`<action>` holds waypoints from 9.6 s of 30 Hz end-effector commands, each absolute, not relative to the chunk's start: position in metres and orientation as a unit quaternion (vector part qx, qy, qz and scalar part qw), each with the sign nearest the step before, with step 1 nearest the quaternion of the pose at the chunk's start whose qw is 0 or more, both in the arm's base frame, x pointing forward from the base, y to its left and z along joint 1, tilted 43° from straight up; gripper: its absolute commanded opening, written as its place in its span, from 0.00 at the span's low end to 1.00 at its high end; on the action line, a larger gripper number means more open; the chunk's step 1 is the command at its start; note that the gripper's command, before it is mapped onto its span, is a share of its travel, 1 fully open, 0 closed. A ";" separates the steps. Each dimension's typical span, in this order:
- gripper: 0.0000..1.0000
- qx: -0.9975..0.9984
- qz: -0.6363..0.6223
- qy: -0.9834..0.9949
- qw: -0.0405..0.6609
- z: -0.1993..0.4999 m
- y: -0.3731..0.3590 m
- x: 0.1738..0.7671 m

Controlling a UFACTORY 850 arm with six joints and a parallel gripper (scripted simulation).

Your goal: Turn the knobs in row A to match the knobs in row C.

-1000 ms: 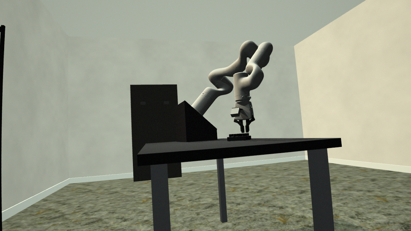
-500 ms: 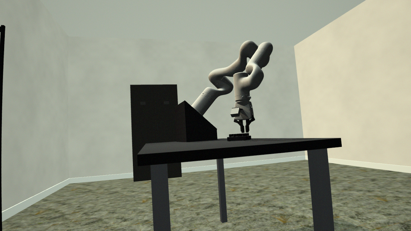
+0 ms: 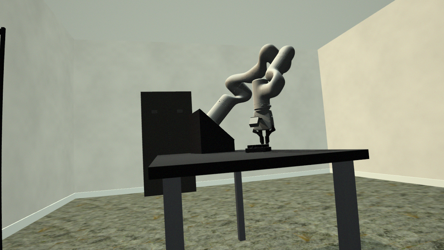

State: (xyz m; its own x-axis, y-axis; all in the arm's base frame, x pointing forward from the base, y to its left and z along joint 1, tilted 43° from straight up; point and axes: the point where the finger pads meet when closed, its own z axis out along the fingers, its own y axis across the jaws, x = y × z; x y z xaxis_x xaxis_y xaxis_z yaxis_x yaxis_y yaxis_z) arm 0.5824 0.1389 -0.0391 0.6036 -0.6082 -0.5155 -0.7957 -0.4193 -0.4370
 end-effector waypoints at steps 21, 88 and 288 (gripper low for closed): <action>0.19 -0.831 0.139 0.423 0.335 -0.046 0.145 0.584; 0.08 -0.831 0.139 0.423 0.335 -0.046 0.145 0.584; 0.19 -0.874 -0.151 -0.324 0.329 -0.019 0.121 0.582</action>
State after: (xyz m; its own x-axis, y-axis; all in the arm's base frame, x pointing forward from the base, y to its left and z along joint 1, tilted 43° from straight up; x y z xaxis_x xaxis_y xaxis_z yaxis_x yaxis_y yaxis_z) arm 0.5810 0.1211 -0.0197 0.7408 0.4701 0.4798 0.6699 -0.5698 -0.4760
